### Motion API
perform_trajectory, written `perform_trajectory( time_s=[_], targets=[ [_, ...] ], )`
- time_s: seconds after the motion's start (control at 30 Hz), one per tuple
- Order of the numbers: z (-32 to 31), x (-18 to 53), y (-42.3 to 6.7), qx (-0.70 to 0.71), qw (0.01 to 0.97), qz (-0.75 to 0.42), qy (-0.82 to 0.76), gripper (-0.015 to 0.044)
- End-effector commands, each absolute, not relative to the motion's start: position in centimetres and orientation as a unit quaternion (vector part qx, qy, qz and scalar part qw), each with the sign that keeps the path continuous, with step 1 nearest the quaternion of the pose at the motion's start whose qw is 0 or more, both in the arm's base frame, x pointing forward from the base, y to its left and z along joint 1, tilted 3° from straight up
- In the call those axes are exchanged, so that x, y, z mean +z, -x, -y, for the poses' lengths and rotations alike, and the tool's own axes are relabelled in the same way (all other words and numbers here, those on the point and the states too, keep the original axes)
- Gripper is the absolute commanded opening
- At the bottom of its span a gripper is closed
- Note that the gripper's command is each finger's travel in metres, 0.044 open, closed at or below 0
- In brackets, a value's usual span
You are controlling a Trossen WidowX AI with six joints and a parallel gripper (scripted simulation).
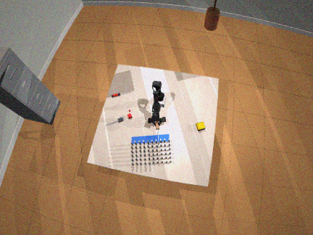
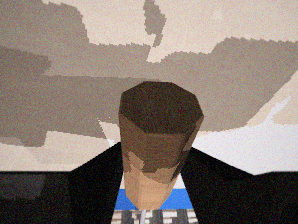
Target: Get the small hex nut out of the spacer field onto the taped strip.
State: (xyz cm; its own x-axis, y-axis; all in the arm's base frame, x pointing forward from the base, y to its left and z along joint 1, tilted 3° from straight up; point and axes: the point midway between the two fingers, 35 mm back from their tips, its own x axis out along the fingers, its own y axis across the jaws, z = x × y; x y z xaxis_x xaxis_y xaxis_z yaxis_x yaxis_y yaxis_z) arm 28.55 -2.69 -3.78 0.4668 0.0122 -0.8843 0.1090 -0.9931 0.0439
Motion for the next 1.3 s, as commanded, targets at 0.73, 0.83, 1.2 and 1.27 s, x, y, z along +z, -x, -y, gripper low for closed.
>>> perform_trajectory(
  time_s=[0.73, 0.83, 1.2, 1.27],
  targets=[
    [2.8, -3.7, -26.7, -0.514, 0.048, -0.038, -0.855, 0.0000],
    [2.8, -3.7, -26.5, -0.515, 0.048, -0.038, -0.855, 0.0000],
    [2.9, -3.7, -25.8, -0.515, 0.048, -0.038, -0.855, 0.0000],
    [2.9, -3.7, -25.7, -0.515, 0.048, -0.038, -0.855, 0.0000]
  ],
)
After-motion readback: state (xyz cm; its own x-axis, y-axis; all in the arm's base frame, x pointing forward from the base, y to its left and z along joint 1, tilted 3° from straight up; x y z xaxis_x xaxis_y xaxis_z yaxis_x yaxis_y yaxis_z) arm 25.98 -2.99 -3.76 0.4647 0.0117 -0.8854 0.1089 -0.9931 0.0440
